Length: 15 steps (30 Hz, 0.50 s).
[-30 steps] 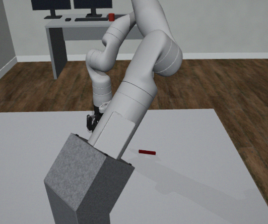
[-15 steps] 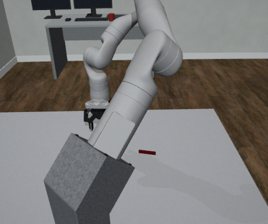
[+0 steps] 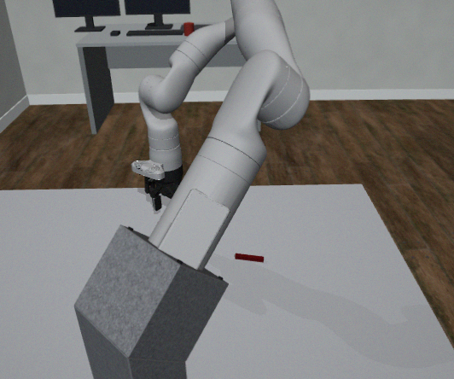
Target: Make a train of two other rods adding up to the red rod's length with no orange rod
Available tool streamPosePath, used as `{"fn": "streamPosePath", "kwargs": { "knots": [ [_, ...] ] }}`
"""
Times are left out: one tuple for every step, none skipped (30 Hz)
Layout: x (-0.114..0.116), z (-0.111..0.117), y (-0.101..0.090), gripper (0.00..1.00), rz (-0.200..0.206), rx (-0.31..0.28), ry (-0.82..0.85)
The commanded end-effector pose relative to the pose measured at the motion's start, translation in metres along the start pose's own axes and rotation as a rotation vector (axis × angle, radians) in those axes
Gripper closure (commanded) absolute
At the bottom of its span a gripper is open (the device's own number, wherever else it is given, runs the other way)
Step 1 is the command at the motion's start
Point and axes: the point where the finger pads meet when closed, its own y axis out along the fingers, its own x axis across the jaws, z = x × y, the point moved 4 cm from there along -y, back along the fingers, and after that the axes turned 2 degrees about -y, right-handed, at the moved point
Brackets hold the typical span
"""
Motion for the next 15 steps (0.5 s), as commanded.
{"fn": "streamPosePath", "kwargs": {
  "knots": [
    [0.003,-0.003,-0.001,0.0,-0.005,-0.003,0.041],
    [0.003,-0.003,-0.001,0.0,-0.005,-0.003,0.041],
    [0.004,-0.003,-0.001,0.0,-0.005,-0.002,0.073],
    [0.005,-0.004,-0.001,0.0,-0.004,-0.002,0.103],
    [0.006,-0.004,-0.001,0.0,-0.004,-0.001,0.133],
    [0.007,-0.004,-0.002,0.0,-0.004,0.0,0.161],
    [0.008,-0.005,-0.002,0.0,-0.003,0.0,0.188],
    [0.009,-0.005,-0.002,0.0,-0.003,0.001,0.214],
    [0.009,-0.006,-0.002,0.0,-0.003,0.001,0.238],
    [0.01,-0.006,-0.003,0.0,-0.002,0.002,0.262],
    [0.011,-0.006,-0.003,0.0,-0.002,0.003,0.284],
    [0.011,-0.007,-0.003,0.0,-0.002,0.003,0.305],
    [0.012,-0.007,-0.003,0.0,-0.001,0.004,0.324],
    [0.013,-0.007,-0.003,0.0,-0.001,0.004,0.343],
    [0.013,-0.008,-0.004,0.0,-0.001,0.005,0.36]
  ]
}}
